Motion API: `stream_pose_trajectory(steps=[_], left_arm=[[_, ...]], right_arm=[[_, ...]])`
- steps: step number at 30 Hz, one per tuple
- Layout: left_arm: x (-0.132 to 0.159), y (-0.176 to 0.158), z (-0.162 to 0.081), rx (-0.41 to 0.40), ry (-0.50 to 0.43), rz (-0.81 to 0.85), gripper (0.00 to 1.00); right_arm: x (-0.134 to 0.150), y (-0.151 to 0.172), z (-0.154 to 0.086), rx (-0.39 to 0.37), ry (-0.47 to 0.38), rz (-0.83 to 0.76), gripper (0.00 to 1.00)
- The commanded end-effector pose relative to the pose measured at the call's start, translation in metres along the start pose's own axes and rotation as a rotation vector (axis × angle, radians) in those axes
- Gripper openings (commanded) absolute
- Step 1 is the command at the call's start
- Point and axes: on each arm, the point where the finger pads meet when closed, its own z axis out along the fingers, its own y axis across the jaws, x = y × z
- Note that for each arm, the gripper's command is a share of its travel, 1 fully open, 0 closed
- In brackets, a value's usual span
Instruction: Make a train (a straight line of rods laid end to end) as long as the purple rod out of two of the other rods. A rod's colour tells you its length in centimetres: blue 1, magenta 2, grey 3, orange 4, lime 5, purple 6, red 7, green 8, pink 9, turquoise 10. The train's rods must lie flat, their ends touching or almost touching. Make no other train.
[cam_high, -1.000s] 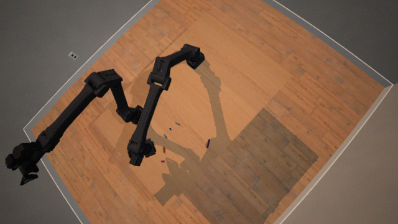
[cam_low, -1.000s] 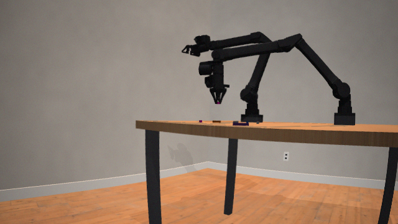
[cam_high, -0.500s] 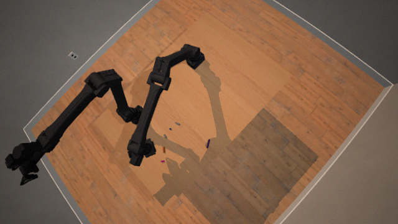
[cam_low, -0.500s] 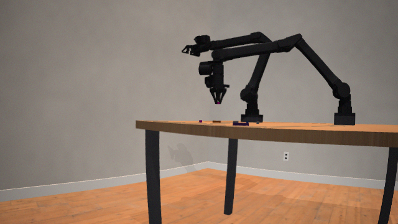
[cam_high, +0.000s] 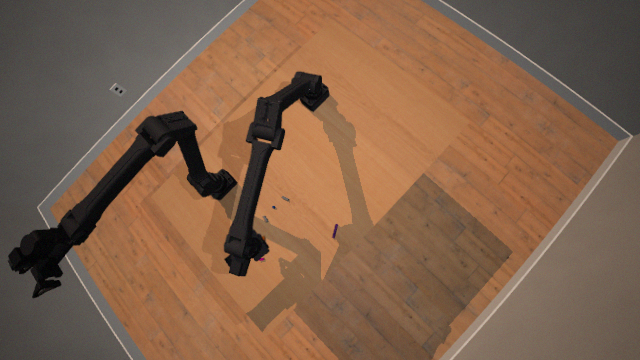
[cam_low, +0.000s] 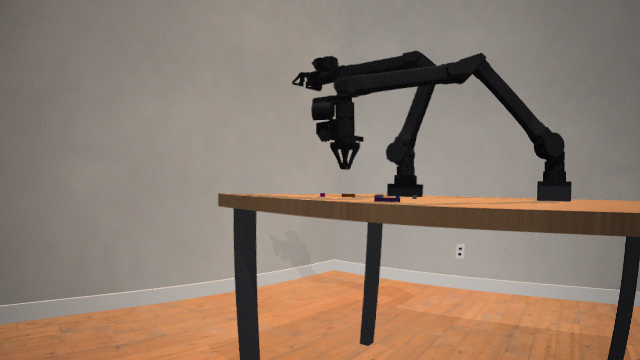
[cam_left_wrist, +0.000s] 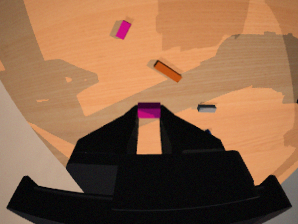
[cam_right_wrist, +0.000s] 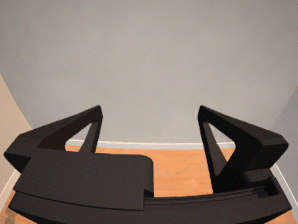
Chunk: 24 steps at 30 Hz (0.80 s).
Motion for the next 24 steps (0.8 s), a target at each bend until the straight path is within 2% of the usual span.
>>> stream_pose_trajectory(steps=[1,10,12,13,24], left_arm=[[0.001,0.04,-0.03,-0.029,-0.045,-0.163,0.15],[0.038,0.093,-0.031,-0.025,-0.048,-0.444,0.15],[0.038,0.093,-0.031,-0.025,-0.048,-0.444,0.15],[0.049,0.108,-0.031,-0.024,-0.049,-0.523,0.15],[0.097,0.161,-0.031,-0.02,-0.051,-0.827,0.15]], right_arm=[[-0.019,-0.007,-0.009,0.014,-0.045,0.009,1.0],[-0.019,-0.007,-0.009,0.014,-0.045,0.009,1.0],[-0.019,-0.007,-0.009,0.014,-0.045,0.009,1.0],[-0.019,-0.007,-0.009,0.014,-0.045,0.009,1.0],[-0.019,-0.007,-0.009,0.014,-0.045,0.009,1.0]])
